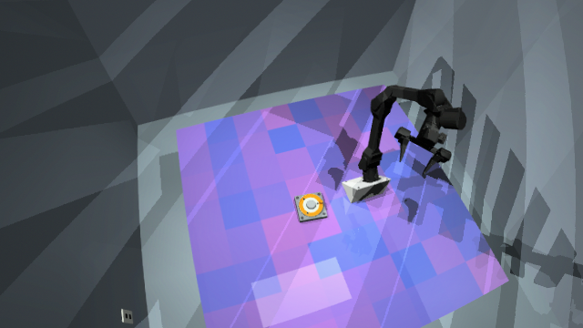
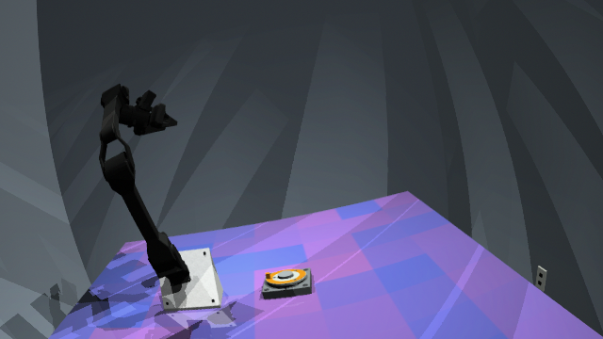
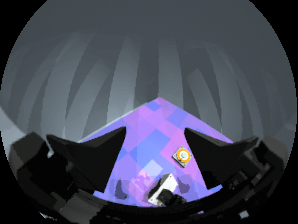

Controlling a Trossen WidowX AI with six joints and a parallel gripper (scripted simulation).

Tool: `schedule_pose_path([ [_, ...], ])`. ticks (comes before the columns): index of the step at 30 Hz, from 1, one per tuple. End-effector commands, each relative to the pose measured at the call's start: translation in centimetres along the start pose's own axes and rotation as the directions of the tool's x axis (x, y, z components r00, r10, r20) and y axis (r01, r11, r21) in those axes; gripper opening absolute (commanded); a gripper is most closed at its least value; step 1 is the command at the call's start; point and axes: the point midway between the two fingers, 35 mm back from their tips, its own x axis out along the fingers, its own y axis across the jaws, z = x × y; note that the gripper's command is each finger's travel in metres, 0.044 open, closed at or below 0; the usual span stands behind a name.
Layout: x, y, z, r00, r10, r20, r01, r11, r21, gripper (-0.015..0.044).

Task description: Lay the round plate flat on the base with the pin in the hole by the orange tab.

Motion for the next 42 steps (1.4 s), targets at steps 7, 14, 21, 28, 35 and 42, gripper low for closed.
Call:
schedule_pose_path([
  [7,9.0,-5.9,-2.1,0.971,-0.096,-0.221,0.125,0.984,0.124,0.0216],
  [14,16.3,-12.0,-7.2,0.883,-0.137,-0.449,0.259,0.940,0.222,0.0033],
  [21,21.6,-17.5,-15.1,0.736,-0.114,-0.667,0.398,0.870,0.291,0.0000],
  [28,23.8,-21.1,-24.2,0.553,-0.028,-0.833,0.525,0.788,0.322,0.0000],
  [35,24.0,-22.1,-29.9,0.430,0.051,-0.902,0.596,0.734,0.326,0.0000],
  [42,25.1,-22.1,-32.3,0.430,0.051,-0.901,0.595,0.734,0.326,0.0000],
])
